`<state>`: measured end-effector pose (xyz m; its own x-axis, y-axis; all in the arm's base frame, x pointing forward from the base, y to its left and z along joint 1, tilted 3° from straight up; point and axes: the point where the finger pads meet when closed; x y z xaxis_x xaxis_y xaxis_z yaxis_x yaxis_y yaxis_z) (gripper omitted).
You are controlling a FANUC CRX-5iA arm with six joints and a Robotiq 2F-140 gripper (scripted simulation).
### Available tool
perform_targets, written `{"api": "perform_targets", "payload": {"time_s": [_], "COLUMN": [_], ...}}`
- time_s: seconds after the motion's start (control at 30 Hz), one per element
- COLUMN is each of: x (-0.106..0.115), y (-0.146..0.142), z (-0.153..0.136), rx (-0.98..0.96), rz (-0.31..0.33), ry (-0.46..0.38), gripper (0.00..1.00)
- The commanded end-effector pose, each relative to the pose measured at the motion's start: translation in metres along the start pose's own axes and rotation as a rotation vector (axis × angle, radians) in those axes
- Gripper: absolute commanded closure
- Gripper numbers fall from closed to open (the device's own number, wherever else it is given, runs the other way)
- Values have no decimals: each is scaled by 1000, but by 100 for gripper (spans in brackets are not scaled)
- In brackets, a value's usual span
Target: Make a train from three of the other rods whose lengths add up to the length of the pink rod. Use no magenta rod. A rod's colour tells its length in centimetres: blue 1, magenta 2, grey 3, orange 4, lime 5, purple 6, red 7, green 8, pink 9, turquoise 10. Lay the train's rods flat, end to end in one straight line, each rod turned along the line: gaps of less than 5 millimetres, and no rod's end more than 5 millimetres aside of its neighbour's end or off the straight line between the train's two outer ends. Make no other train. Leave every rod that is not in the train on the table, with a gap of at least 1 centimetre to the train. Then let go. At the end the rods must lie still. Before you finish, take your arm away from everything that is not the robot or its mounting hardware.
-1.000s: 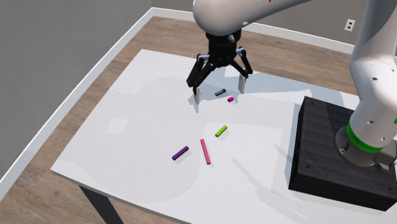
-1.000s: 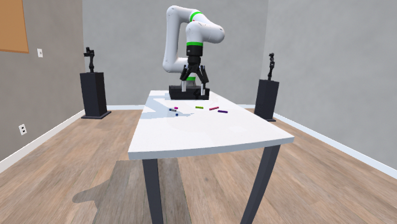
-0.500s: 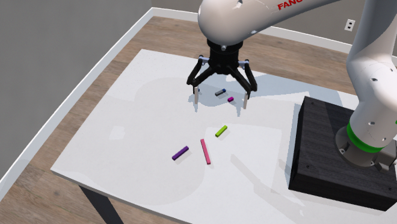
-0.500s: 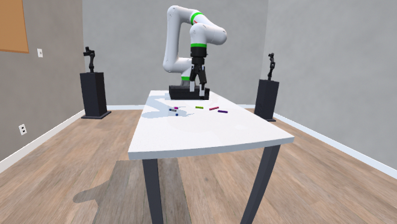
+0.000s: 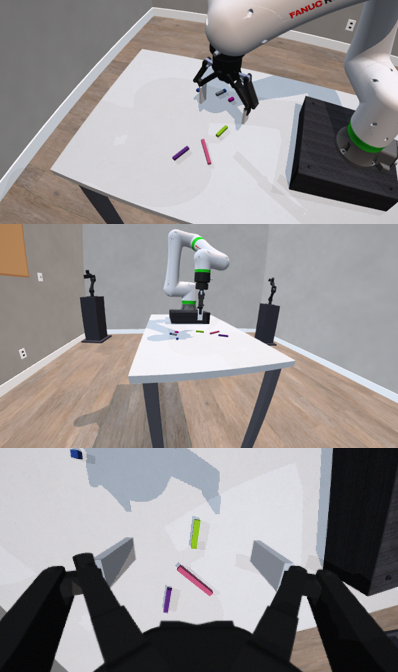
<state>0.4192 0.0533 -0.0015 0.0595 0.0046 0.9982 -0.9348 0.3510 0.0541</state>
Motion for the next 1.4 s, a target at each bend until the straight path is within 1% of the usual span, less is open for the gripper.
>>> {"api": "perform_targets", "payload": {"time_s": [0.0,0.23,0.27,1.37], "x": [-1,-1,-1,-1], "y": [4,5,5,5], "z": [-3,-3,-3,-3], "rx": [-94,-107,-107,-107], "rz": [12,12,12,12], "ry": [11,11,11,11], "gripper": [0,0,85,85]}}
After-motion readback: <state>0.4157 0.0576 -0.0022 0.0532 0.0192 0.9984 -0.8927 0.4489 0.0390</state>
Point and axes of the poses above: the point where the finger pads meet when closed, its own x axis back along the fingers, its own y axis across the jaws, z = x × y, and after that the axes turned 12 degrees about -x, right-handed
